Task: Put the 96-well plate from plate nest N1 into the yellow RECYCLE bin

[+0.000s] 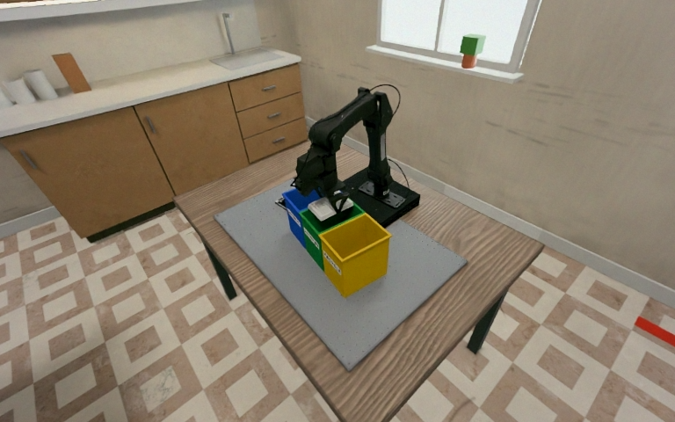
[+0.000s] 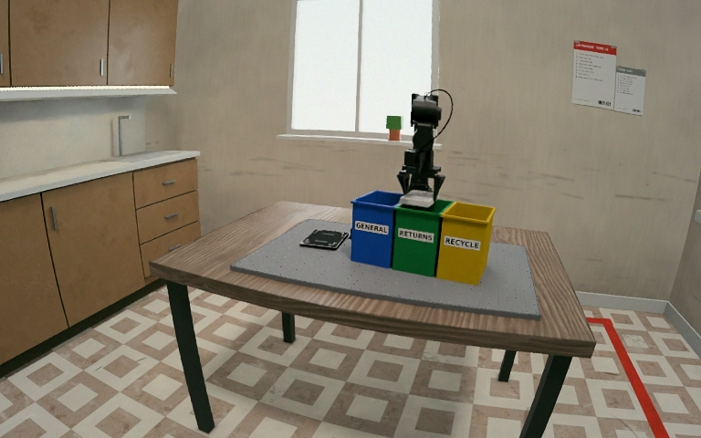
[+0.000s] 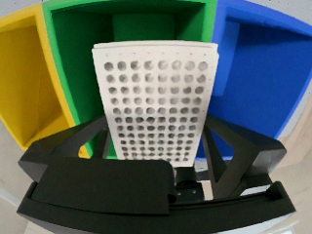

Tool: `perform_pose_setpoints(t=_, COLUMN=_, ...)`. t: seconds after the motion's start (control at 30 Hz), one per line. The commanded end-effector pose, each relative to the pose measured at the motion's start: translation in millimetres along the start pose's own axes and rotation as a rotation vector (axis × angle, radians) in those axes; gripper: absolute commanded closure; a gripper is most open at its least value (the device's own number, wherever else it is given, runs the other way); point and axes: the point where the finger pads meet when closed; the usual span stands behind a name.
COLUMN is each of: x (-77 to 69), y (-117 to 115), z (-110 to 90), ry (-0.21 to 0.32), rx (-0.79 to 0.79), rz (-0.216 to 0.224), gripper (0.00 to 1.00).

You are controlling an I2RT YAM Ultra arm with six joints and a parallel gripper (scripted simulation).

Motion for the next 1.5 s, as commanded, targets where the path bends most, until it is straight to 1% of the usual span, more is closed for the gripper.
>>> perform_pose_setpoints(t=0.0, x=-8.1, y=7.1, z=5.7, ry=-0.022, rx=0.025, rz=-0.013, gripper=1.0)
perform_pose_setpoints(t=0.03, x=-8.1, y=7.1, z=5.7, ry=-0.022, rx=0.025, rz=-0.013, gripper=1.0)
perform_pose_setpoints(t=0.07, x=-9.6, y=10.3, z=6.2, ry=-0.029, rx=0.025, rz=-0.011, gripper=1.0)
perform_pose_setpoints(t=0.13, x=-8.1, y=17.0, z=7.8, ry=-0.023, rx=0.025, rz=-0.013, gripper=1.0)
perform_pose_setpoints(t=0.53, x=-8.0, y=56.5, z=15.9, ry=-0.024, rx=0.025, rz=-0.012, gripper=1.0)
perform_pose_setpoints(t=0.6, x=-8.0, y=56.5, z=15.9, ry=-0.024, rx=0.025, rz=-0.012, gripper=1.0)
perform_pose_setpoints(t=0.63, x=-9.5, y=59.7, z=16.3, ry=-0.031, rx=0.025, rz=-0.01, gripper=1.0)
perform_pose_setpoints(t=0.67, x=-8.0, y=63.0, z=17.2, ry=-0.024, rx=0.025, rz=-0.012, gripper=1.0)
perform_pose_setpoints(t=1.1, x=-7.8, y=105.7, z=25.9, ry=-0.025, rx=0.025, rz=-0.012, gripper=1.0)
perform_pose_setpoints(t=1.17, x=-7.8, y=105.7, z=25.9, ry=-0.025, rx=0.025, rz=-0.012, gripper=1.0)
perform_pose_setpoints(t=1.47, x=-7.6, y=135.1, z=31.7, ry=-0.026, rx=0.025, rz=-0.011, gripper=1.0)
Point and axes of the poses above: the point where the finger pads meet when closed, its own x axis out along the fingers, its own y axis across the jaws, z = x × y, and after that the axes turned 7 degrees about -x, right-handed
